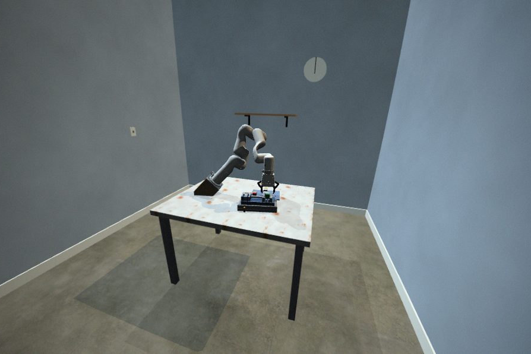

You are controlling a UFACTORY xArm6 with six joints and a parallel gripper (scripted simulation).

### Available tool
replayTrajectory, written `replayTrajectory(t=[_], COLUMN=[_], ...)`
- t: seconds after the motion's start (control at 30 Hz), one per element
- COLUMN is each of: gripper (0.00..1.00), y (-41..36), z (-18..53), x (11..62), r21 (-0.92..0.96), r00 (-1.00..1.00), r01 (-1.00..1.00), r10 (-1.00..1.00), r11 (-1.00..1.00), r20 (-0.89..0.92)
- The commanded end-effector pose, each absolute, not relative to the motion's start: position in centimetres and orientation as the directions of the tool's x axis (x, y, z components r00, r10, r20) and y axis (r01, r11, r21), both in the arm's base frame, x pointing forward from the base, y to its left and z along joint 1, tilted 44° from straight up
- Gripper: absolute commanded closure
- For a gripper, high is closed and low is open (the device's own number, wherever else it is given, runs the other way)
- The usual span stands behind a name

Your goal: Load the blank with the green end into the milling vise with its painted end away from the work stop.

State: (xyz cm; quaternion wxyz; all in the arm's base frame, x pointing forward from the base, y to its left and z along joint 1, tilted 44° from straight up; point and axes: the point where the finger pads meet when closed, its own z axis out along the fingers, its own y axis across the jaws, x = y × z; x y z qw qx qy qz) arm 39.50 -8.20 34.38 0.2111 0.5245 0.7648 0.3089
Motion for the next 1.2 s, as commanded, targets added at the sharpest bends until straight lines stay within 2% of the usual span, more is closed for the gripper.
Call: replayTrajectory(t=[0.0, 1.17], gripper=[0.00, 0.00], y=[-8.25, -8.41], z=[34.57, 35.02], x=[39.49, 39.08], r21=[0.696, 0.696], r00=[-0.360, -0.360], r01=[0.670, 0.670], r10=[0.933, 0.933], r11=[0.259, 0.260], r20=[-0.001, -0.001])
